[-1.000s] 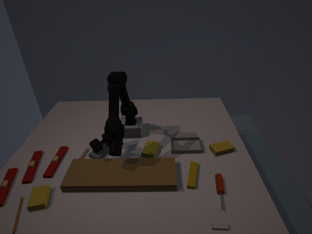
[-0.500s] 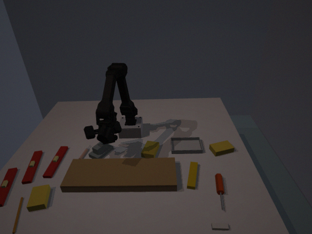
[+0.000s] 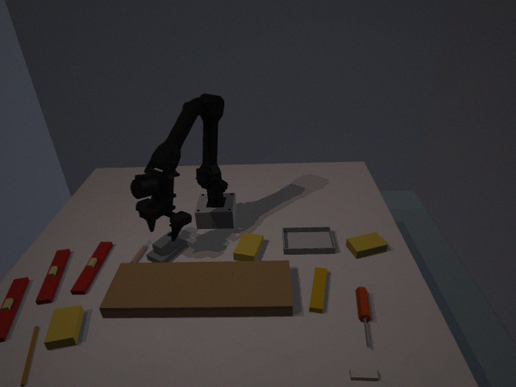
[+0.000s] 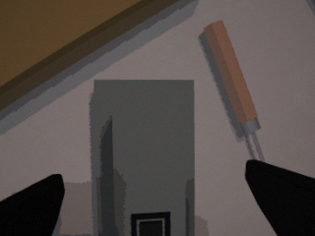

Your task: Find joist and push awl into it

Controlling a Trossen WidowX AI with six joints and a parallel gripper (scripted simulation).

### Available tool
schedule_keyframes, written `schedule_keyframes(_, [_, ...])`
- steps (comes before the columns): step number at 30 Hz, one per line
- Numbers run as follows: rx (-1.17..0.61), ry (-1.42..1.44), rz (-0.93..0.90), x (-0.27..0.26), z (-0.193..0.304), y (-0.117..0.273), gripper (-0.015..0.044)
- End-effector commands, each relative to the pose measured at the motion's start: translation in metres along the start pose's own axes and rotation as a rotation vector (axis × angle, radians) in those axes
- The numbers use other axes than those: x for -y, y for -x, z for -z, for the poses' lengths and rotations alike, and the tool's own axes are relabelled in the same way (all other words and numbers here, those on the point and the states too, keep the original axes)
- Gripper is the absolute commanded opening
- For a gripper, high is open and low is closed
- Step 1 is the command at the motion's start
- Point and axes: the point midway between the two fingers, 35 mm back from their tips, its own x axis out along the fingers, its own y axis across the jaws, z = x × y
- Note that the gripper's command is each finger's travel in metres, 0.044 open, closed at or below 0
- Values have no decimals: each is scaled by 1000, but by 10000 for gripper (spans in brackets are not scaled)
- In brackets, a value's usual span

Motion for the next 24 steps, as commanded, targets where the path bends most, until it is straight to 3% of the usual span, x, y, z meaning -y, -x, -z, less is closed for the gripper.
schedule_keyframes(1, [37,-55,-30,-1,-1,0,440])
schedule_keyframes(24, [37,-55,-30,-2,3,-26,440])
